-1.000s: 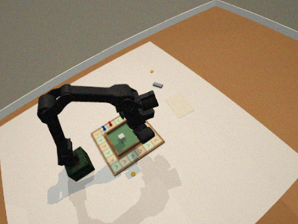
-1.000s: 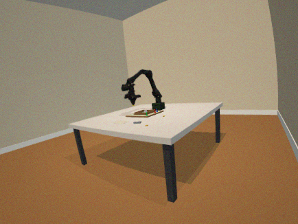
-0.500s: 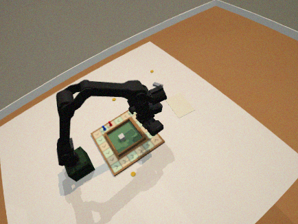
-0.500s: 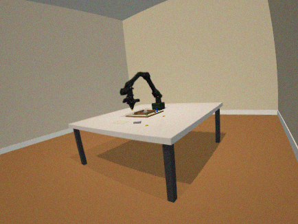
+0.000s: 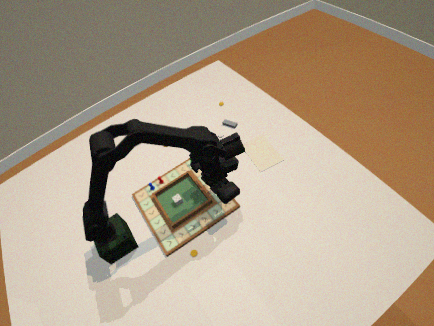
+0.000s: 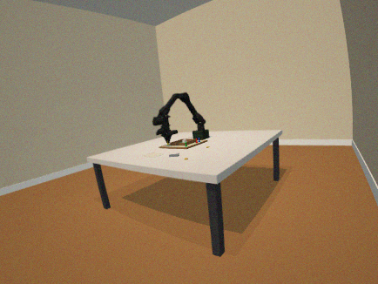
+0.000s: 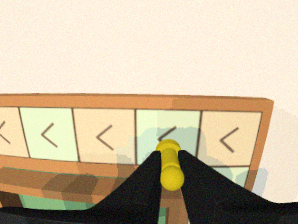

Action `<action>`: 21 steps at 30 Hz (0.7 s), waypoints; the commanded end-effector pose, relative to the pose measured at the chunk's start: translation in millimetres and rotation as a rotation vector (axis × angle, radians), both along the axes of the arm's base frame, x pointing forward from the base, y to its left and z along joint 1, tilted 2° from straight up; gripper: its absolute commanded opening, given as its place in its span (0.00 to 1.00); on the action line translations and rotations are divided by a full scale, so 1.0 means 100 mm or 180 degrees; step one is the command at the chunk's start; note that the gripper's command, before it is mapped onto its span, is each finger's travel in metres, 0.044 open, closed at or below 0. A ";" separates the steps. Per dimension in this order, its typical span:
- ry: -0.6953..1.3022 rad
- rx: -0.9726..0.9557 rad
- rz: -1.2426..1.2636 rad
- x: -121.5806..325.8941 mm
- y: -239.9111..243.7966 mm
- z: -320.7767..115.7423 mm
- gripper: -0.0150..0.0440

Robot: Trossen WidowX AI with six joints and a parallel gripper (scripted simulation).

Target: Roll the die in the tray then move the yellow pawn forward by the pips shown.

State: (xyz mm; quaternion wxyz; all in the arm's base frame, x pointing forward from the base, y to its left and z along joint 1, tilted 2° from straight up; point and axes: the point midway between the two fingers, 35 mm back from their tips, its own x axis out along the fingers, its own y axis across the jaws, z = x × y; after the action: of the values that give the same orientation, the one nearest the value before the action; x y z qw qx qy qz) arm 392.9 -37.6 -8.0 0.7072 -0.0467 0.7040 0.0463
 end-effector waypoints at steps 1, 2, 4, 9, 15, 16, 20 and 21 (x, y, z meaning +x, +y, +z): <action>0.0000 -0.0005 -0.0013 0.00 0.00 -0.03 0.25; 0.0000 -0.0005 -0.0013 0.00 0.00 -0.05 0.25; 0.0000 -0.0005 -0.0013 0.00 0.00 -0.07 0.25; 0.0000 -0.0005 -0.0013 0.00 0.00 -0.16 0.25; -0.0029 -0.0003 0.0000 0.02 0.00 -0.12 0.39; -0.0029 -0.0003 0.0000 0.02 0.00 -0.12 0.43; -0.0029 -0.0003 0.0000 0.02 0.00 -0.12 0.61; -0.0029 -0.0003 0.0000 0.02 0.00 -0.12 0.65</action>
State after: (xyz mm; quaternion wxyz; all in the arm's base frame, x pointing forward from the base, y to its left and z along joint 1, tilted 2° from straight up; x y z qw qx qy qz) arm 394.4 -37.7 -20.8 0.7100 -0.0471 0.7011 0.0459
